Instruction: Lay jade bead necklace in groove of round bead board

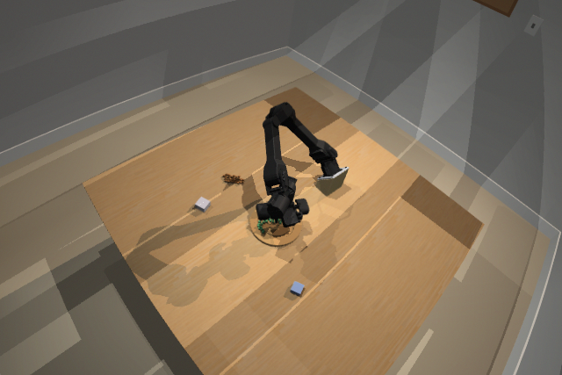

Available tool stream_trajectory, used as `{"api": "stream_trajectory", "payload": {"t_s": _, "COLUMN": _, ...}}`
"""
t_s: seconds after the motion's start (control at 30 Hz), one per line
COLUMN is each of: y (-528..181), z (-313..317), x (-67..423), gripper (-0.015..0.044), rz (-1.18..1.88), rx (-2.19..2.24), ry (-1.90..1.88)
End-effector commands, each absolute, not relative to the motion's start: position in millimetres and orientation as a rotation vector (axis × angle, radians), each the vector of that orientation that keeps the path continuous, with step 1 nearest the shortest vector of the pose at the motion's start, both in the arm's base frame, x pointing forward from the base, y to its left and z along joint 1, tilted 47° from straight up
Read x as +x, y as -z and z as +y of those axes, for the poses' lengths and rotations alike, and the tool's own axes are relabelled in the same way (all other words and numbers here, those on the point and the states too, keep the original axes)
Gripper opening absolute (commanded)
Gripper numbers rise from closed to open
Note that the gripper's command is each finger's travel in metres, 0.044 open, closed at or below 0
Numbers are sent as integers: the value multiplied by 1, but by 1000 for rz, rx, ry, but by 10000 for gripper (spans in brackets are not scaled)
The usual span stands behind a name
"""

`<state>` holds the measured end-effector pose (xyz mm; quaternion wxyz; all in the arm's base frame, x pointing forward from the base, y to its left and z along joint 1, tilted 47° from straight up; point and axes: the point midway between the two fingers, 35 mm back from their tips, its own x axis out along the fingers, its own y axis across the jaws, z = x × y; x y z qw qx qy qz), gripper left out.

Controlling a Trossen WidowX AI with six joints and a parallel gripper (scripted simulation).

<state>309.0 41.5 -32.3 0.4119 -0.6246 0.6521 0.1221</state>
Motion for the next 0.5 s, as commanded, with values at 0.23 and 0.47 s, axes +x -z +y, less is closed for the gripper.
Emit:
{"api": "stream_trajectory", "payload": {"t_s": 0.23, "y": 41, "z": 31, "x": 307, "gripper": 120, "rz": 1651, "rx": -1587, "ry": -312}}
{"api": "stream_trajectory", "payload": {"t_s": 0.47, "y": 40, "z": 33, "x": 308, "gripper": 93, "rz": 1647, "rx": -1576, "ry": -311}}
